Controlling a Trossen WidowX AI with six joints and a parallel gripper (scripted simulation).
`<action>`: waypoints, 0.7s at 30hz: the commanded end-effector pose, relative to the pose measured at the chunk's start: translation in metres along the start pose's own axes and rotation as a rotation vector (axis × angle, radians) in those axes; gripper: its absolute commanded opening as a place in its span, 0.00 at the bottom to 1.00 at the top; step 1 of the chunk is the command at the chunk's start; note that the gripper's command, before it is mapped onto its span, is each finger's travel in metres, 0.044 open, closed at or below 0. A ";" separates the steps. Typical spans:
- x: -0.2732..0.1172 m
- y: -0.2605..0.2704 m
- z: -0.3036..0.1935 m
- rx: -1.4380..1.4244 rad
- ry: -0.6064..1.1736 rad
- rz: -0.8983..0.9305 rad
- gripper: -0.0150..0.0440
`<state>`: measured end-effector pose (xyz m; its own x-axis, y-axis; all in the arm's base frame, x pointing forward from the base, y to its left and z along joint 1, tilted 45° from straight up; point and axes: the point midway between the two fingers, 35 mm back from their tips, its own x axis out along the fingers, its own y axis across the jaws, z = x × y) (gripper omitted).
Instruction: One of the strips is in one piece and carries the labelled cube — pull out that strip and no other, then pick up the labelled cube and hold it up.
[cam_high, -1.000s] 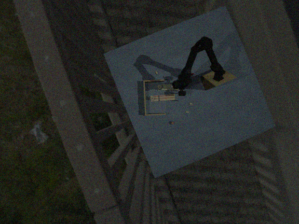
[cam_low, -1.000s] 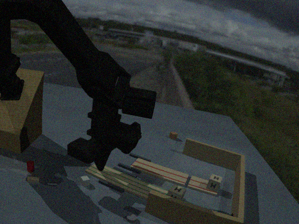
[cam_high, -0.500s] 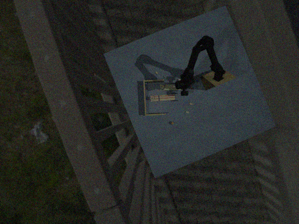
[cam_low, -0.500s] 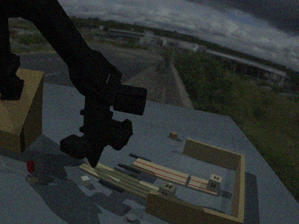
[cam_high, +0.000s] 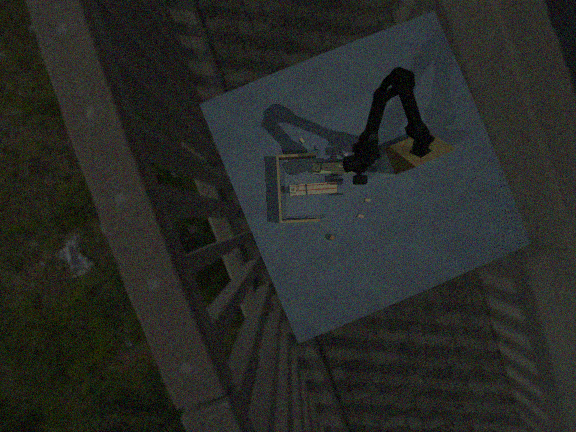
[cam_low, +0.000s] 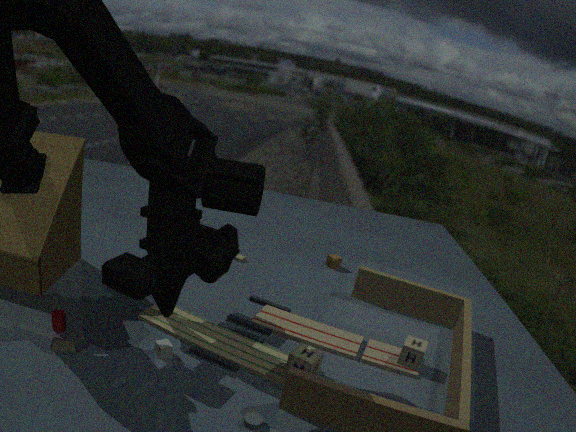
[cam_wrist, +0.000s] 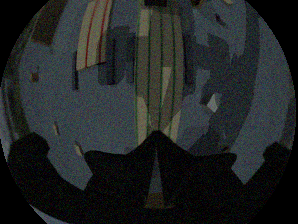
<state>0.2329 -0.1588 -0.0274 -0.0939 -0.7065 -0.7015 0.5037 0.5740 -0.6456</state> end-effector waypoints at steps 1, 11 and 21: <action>0.005 -0.002 -0.014 -0.008 0.027 -0.010 0.25; 0.004 -0.003 -0.029 -0.009 0.027 -0.010 0.25; 0.004 -0.003 -0.044 -0.010 0.028 -0.010 0.25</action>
<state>0.2076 -0.1462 -0.0360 -0.0920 -0.7082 -0.7000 0.5028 0.5738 -0.6465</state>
